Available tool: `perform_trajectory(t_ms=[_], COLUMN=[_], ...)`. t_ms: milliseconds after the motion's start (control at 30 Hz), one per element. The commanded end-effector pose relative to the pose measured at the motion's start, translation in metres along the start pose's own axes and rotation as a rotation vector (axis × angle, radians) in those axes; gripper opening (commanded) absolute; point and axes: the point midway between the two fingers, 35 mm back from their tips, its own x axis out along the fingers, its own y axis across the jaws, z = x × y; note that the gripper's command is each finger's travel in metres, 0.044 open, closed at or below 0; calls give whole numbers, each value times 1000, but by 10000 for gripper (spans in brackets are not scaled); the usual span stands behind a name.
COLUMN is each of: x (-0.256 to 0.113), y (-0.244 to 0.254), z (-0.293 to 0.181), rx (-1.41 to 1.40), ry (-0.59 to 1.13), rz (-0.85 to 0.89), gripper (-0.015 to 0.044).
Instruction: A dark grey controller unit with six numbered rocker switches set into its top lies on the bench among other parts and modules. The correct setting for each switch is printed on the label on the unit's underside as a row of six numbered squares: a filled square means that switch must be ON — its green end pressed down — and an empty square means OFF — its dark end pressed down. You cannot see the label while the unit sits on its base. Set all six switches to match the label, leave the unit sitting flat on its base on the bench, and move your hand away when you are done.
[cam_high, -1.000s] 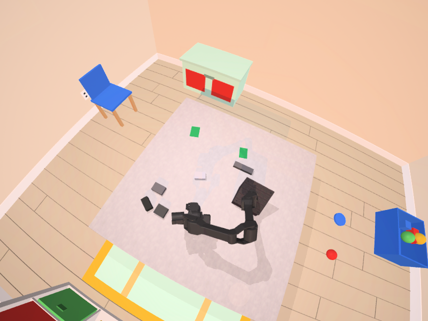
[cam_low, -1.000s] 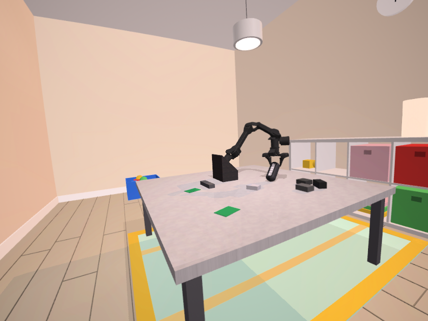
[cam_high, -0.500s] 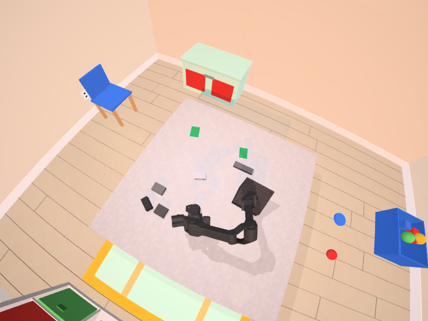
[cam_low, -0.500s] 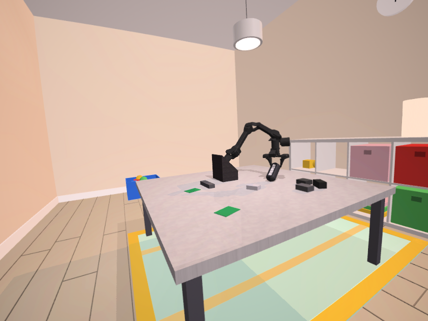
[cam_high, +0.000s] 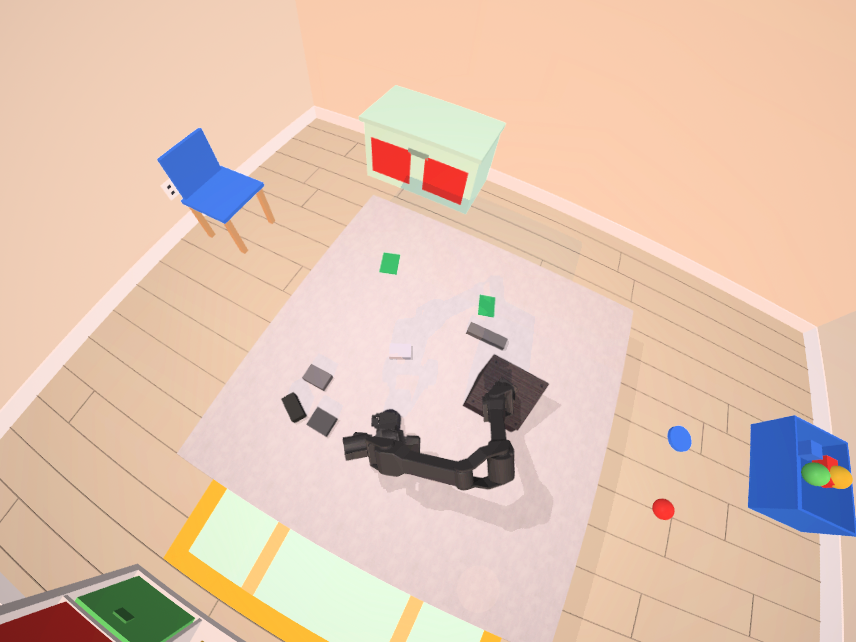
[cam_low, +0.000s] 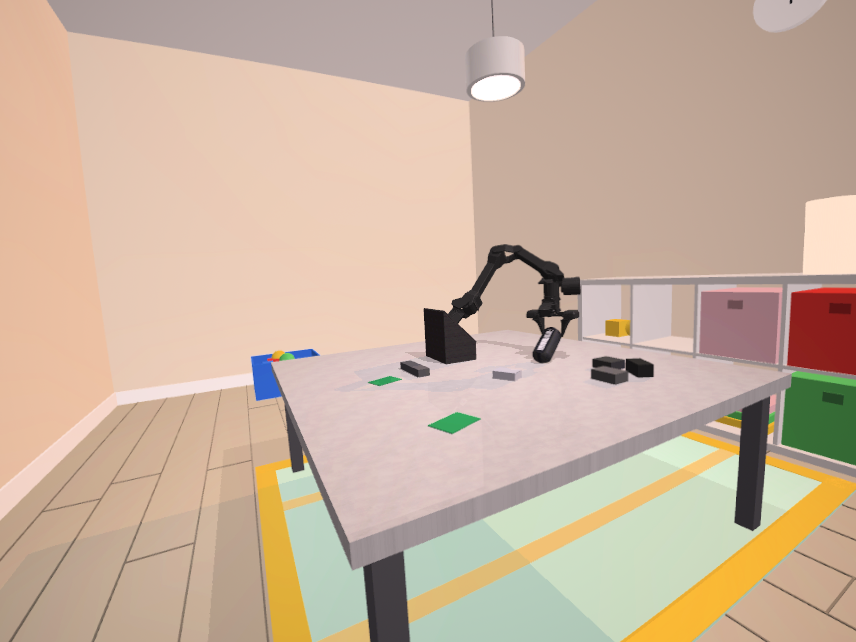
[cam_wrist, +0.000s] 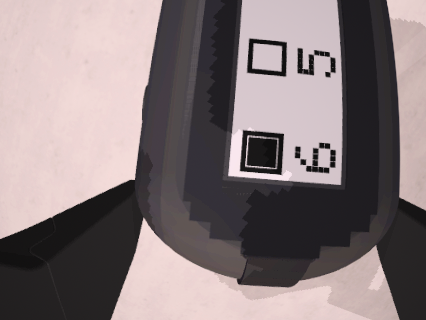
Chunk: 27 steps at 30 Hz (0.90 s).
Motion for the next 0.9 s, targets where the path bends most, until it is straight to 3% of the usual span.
perform_trajectory(t_ms=[0,867], x=[4,22], y=[-2,-2], z=[3,-8], rx=[14,14], ry=[-13,-12], rz=[-4,-4], gripper=[338,338])
